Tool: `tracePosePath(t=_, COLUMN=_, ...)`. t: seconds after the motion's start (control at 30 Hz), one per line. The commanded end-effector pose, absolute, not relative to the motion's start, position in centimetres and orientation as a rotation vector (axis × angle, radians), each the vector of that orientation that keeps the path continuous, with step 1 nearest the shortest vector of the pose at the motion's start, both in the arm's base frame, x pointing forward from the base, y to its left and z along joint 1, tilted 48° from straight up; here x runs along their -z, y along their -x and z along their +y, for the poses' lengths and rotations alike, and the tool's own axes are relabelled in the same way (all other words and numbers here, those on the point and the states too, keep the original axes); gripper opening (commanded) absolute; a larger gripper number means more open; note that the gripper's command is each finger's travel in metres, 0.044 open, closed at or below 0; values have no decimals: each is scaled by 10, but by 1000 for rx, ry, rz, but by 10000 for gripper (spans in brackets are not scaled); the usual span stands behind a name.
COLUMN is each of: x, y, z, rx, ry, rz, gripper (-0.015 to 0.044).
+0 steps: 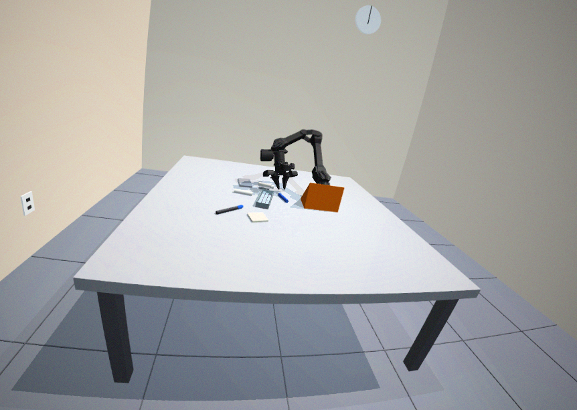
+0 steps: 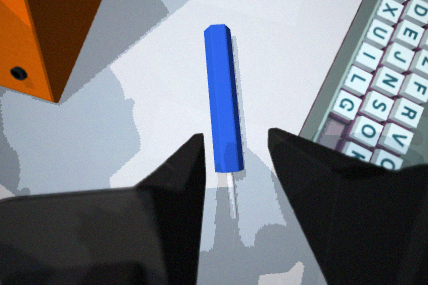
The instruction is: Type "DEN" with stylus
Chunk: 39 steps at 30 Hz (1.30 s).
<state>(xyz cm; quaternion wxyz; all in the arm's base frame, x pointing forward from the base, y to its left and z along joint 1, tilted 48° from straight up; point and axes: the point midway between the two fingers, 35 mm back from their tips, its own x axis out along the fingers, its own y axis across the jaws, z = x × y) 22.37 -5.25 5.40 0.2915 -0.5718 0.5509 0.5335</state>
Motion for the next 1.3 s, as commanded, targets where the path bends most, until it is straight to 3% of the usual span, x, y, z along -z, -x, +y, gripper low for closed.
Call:
tracePosePath(t=0.0, x=-51, y=-223, z=-55, rx=-1429, ry=1525, rz=1477, gripper=150)
tracePosePath(t=1.27, x=-36, y=-222, z=-71, rx=-1428, ry=1525, rz=1478, gripper=150)
